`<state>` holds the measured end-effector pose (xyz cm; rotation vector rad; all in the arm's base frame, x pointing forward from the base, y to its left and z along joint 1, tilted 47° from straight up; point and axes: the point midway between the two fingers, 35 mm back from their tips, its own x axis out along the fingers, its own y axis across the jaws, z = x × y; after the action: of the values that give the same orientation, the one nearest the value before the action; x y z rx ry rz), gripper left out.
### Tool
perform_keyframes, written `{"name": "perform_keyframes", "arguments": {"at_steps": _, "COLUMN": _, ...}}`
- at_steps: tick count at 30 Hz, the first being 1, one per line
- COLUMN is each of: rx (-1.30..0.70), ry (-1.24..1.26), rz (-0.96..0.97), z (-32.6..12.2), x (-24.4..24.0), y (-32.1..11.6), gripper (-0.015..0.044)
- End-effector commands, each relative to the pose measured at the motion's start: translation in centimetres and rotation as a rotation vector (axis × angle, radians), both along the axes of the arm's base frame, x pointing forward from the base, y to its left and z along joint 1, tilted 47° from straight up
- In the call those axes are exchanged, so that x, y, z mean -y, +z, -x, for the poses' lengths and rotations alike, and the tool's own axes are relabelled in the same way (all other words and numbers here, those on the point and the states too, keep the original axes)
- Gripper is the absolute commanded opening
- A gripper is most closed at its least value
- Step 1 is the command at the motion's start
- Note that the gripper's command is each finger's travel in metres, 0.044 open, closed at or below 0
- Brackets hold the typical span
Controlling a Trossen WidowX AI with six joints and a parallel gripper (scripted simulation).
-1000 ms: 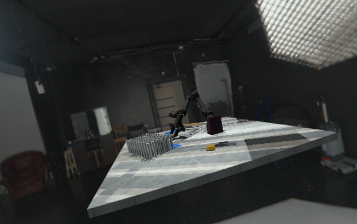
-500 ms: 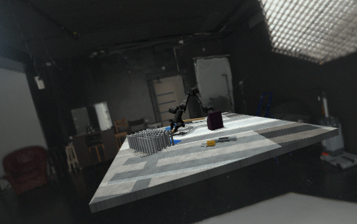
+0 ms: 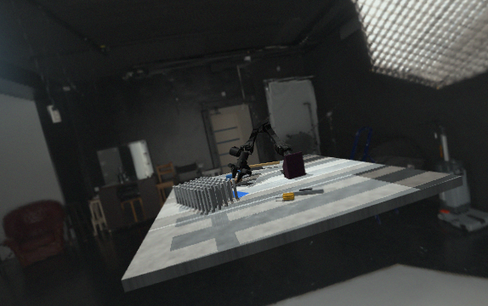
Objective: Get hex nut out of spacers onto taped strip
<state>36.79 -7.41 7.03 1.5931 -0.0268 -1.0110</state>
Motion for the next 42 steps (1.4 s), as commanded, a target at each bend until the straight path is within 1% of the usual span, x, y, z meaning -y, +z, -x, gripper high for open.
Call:
{"name": "perform_keyframes", "arguments": {"at_steps": 1, "rx": 0.017, "ry": 0.004, "rz": -0.001, "z": -0.6, "x": -0.4, "y": 0.4, "gripper": 0.0000}}
{"name": "perform_keyframes", "arguments": {"at_steps": 42, "rx": 0.019, "ry": 0.004, "rz": -0.003, "z": -2.7, "x": -1.5, "y": -0.4, "gripper": 0.0000}}
